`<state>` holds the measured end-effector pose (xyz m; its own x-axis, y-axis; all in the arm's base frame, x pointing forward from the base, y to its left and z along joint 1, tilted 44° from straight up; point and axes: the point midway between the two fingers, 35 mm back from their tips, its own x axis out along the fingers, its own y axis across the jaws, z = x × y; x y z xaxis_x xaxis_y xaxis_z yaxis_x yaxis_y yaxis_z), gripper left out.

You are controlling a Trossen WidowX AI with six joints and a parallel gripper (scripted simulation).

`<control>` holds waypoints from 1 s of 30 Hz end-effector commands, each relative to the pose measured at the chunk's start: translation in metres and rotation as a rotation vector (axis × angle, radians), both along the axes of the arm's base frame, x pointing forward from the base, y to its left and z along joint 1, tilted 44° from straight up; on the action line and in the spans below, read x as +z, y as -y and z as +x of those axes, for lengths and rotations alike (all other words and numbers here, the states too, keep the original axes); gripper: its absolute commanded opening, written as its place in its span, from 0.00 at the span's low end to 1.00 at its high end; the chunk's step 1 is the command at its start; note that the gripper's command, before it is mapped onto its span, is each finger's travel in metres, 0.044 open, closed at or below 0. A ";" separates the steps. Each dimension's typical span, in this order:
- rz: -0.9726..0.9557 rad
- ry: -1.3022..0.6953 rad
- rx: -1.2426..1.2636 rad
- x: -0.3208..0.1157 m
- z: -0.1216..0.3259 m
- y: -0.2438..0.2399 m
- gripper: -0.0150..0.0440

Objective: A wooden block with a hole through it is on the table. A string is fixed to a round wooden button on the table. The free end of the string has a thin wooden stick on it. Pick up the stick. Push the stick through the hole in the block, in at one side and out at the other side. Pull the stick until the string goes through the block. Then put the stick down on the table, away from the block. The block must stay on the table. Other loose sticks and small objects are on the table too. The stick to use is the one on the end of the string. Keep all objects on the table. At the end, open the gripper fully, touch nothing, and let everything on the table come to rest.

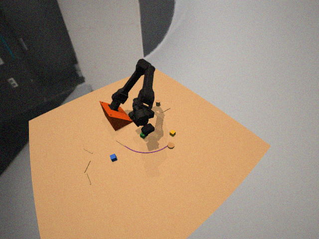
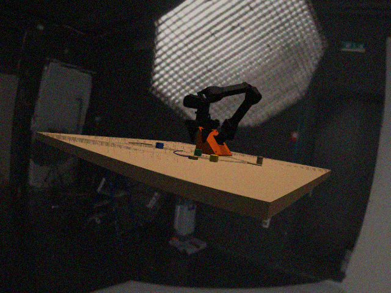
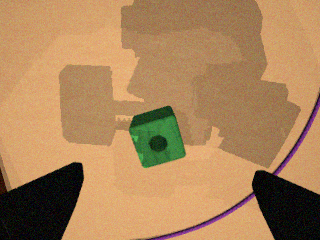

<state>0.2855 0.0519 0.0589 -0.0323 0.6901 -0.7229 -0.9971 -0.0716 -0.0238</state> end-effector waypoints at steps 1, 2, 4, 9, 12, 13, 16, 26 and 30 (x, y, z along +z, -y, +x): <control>-0.008 -0.236 -0.240 0.001 -0.001 0.001 1.00; -0.011 -0.305 -0.312 0.001 -0.002 0.001 1.00; -0.018 -0.443 -0.456 0.002 -0.002 0.002 1.00; -0.036 -0.787 -0.816 0.004 -0.002 0.004 1.00; -0.046 -0.993 -1.031 0.006 -0.003 0.005 1.00; -0.050 -1.062 -1.103 0.006 -0.003 0.005 1.00; -0.058 -1.216 -1.265 0.007 -0.003 0.006 1.00; -0.079 -1.627 -1.695 0.010 -0.004 0.009 1.00; -0.088 -1.790 -1.867 0.011 -0.004 0.010 1.00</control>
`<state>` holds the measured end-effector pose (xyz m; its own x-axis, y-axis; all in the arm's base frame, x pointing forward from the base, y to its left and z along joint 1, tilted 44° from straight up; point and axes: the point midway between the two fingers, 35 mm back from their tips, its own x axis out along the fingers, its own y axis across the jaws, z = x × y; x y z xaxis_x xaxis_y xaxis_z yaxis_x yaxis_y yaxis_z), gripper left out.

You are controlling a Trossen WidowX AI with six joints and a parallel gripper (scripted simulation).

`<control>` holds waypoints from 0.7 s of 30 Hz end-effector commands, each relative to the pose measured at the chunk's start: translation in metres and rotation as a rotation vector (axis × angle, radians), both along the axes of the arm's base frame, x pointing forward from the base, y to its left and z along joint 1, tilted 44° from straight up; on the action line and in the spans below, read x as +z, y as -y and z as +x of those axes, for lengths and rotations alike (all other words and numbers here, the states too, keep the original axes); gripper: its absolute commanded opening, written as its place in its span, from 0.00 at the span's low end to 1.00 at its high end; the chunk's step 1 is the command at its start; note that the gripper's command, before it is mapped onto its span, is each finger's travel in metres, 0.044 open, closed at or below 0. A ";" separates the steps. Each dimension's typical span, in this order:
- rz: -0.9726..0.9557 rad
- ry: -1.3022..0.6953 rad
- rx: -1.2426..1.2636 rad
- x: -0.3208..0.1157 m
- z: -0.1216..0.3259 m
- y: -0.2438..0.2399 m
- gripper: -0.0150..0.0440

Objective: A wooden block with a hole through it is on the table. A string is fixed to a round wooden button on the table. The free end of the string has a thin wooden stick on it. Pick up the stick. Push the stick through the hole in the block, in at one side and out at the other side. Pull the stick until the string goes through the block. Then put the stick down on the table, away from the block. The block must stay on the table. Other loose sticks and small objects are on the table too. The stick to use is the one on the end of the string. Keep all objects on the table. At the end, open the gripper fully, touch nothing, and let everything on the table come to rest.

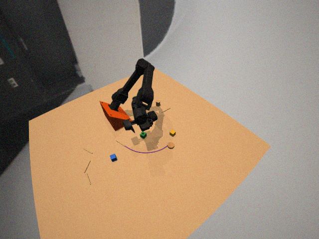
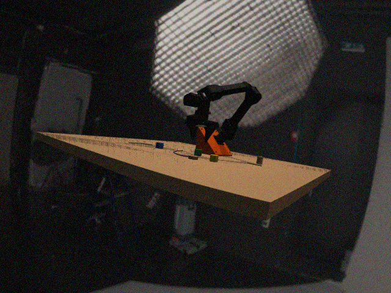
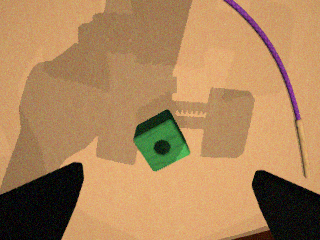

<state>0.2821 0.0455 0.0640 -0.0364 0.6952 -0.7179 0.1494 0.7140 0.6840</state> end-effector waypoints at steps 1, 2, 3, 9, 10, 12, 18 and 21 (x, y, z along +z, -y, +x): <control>-0.035 -0.596 -0.617 0.006 -0.001 0.003 1.00; -0.037 -0.637 -0.659 0.006 -0.001 0.004 1.00; -0.039 -0.673 -0.697 0.006 -0.001 0.004 1.00; -0.039 -0.683 -0.708 0.006 -0.001 0.004 1.00; -0.039 -0.683 -0.708 0.006 -0.001 0.004 1.00; -0.039 -0.683 -0.708 0.006 -0.001 0.004 1.00; -0.039 -0.683 -0.708 0.006 -0.001 0.004 1.00; -0.039 -0.683 -0.708 0.006 -0.001 0.004 0.96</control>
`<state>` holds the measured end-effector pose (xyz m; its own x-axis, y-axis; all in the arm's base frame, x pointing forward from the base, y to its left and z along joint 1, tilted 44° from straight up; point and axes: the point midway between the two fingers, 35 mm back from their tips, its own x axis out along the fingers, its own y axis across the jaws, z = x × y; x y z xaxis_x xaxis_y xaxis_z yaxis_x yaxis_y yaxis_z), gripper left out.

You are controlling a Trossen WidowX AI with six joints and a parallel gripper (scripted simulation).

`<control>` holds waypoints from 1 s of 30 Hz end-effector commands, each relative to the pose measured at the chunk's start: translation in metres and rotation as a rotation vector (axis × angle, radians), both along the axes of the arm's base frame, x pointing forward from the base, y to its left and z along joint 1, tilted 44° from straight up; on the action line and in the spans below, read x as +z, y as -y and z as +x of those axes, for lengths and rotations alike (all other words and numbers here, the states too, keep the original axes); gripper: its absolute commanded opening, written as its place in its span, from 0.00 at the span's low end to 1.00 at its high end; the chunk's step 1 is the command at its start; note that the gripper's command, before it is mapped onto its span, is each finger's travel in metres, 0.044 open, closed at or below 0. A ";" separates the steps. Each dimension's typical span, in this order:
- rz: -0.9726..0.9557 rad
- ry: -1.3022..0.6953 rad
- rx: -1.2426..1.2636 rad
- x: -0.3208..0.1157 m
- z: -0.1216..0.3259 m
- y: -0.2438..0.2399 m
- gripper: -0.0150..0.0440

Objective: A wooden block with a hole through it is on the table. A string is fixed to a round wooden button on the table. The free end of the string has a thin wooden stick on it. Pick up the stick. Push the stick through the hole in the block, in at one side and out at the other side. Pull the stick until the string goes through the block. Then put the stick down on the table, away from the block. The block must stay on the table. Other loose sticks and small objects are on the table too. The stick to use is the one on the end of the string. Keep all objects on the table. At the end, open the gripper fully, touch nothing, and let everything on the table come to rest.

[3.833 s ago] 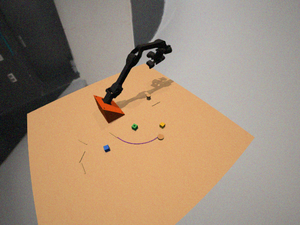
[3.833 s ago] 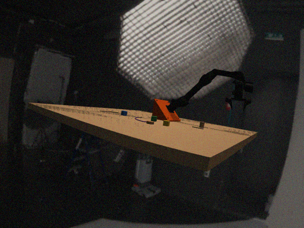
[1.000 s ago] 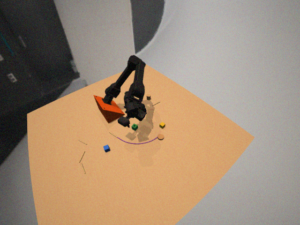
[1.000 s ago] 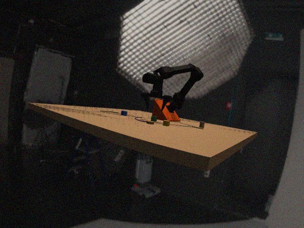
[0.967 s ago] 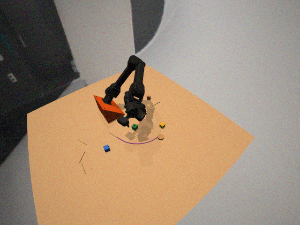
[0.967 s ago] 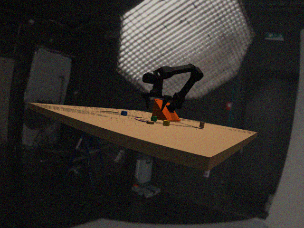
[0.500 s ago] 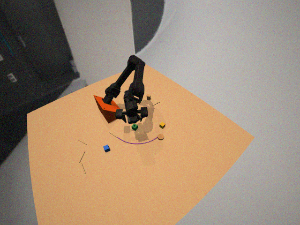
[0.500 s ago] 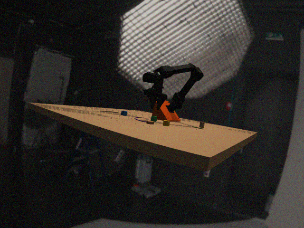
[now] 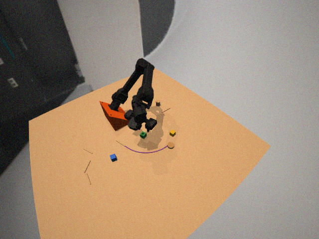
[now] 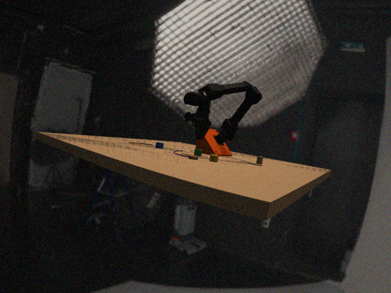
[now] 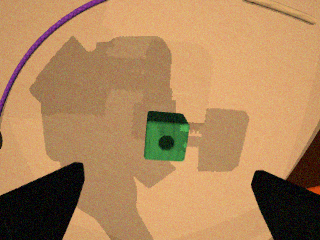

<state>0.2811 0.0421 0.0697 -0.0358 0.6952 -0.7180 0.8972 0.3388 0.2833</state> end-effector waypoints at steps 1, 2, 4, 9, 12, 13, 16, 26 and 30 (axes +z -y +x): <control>-0.004 -0.014 -0.014 0.000 0.000 0.000 0.91; -0.004 -0.014 -0.014 0.000 0.000 0.000 0.87; -0.004 -0.014 -0.014 0.000 0.000 0.000 0.78; -0.004 -0.014 -0.014 0.000 0.000 0.000 0.66; -0.004 -0.014 -0.014 0.000 0.000 0.000 0.66; -0.004 -0.014 -0.014 0.000 0.000 0.000 0.66; -0.004 -0.014 -0.014 0.000 0.000 0.000 0.66; -0.006 -0.014 -0.014 -0.010 0.001 -0.009 0.66; -0.006 -0.014 -0.014 -0.015 0.001 -0.014 0.66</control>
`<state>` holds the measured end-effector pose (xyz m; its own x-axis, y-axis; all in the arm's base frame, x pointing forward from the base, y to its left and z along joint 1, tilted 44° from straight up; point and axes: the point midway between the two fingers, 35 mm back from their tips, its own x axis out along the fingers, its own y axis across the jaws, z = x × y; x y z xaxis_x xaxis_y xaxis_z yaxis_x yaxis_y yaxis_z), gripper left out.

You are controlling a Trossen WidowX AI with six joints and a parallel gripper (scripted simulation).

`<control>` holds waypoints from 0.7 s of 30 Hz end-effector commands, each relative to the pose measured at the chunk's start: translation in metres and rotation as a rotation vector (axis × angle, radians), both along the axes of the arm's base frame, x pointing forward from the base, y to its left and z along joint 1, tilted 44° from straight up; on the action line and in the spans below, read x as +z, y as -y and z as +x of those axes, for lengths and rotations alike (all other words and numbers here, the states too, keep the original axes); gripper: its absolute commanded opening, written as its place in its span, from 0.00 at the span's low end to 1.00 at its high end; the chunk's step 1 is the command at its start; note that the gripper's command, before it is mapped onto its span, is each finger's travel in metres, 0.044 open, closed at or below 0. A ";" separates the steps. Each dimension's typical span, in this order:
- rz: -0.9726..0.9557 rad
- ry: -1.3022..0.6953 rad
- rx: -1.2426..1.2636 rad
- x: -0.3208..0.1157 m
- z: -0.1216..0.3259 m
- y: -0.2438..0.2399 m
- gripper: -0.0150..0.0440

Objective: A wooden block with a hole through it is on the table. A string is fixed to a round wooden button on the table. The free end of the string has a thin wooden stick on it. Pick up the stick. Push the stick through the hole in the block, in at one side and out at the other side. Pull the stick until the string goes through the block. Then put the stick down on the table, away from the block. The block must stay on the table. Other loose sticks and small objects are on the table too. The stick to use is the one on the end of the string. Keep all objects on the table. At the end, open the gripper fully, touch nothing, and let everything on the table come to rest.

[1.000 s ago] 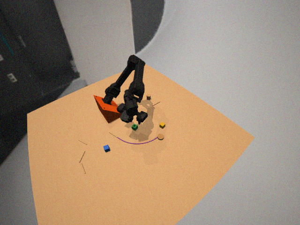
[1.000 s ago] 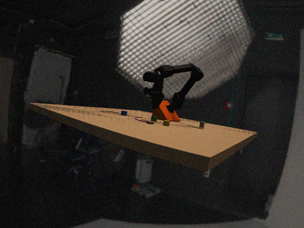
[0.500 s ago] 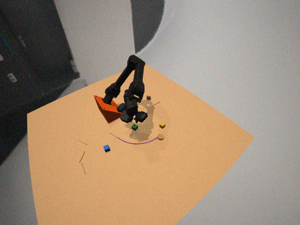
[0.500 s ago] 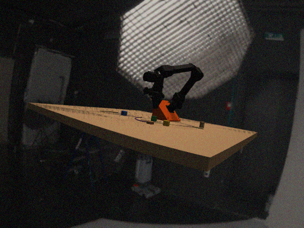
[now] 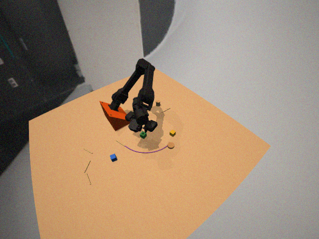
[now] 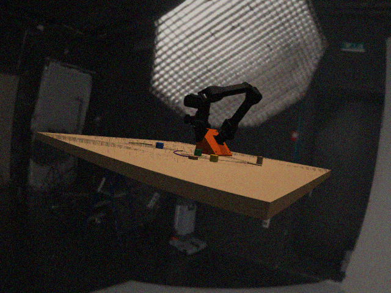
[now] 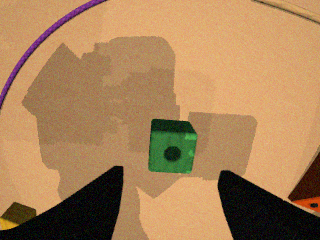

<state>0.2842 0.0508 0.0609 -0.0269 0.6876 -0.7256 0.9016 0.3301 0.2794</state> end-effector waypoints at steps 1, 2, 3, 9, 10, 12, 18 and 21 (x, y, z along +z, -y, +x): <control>0.005 -0.014 -0.001 -0.007 -0.003 -0.006 0.66; 0.005 -0.014 -0.001 -0.008 -0.003 -0.007 0.66; 0.005 -0.014 -0.001 -0.009 -0.003 -0.008 0.66; 0.006 -0.014 -0.001 -0.016 -0.003 -0.015 0.66; 0.006 -0.014 -0.001 -0.018 -0.003 -0.016 0.66; 0.006 -0.014 -0.001 -0.020 -0.003 -0.019 0.66; 0.007 -0.014 -0.001 -0.027 -0.004 -0.025 0.66; 0.008 -0.014 -0.001 -0.030 -0.005 -0.029 0.66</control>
